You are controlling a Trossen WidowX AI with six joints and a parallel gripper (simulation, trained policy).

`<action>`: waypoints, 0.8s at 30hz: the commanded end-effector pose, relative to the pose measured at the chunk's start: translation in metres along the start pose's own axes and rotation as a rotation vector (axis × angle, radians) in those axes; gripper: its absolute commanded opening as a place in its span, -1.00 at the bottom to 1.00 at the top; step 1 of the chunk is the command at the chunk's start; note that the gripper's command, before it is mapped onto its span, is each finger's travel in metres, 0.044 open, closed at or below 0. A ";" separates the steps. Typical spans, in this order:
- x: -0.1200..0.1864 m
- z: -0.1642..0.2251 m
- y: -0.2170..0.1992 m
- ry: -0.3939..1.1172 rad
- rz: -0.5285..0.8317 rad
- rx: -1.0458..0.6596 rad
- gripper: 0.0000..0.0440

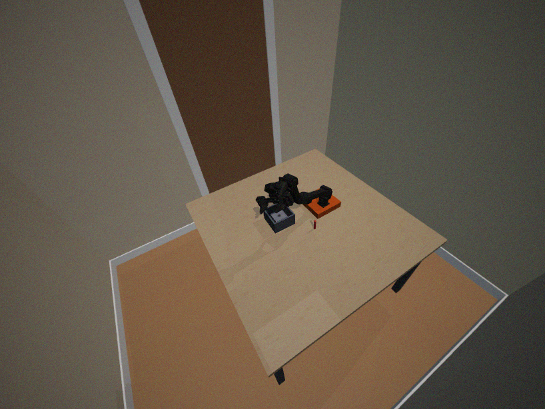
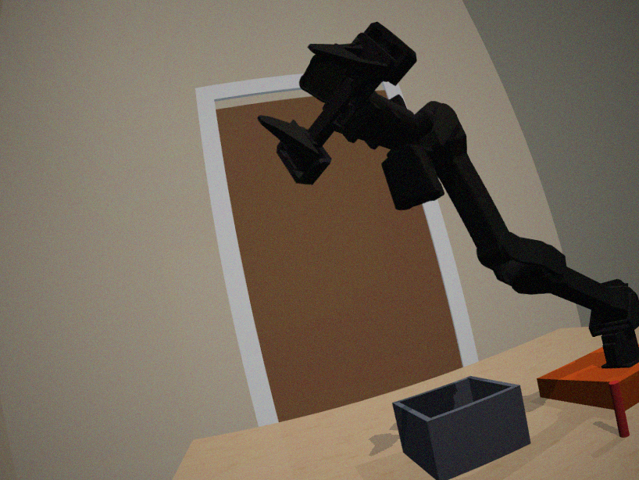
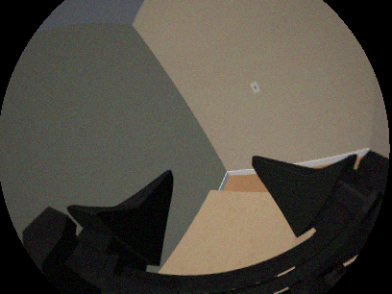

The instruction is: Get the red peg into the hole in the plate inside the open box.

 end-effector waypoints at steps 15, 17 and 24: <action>0.041 -0.037 0.144 -0.180 -0.439 -0.071 1.00; 0.051 -0.041 0.162 -0.201 -0.503 -0.094 1.00; 0.089 -0.053 0.218 -0.255 -0.727 -0.179 1.00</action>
Point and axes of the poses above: the point midway between the two fingers, 35 mm back from their tips, its own x axis back along the fingers, its own y axis across the jaws, z = x × y, the point moved 7 cm from there along x, back along the fingers, and after that the axes turned 3 degrees about -x, right-handed, at the moved point
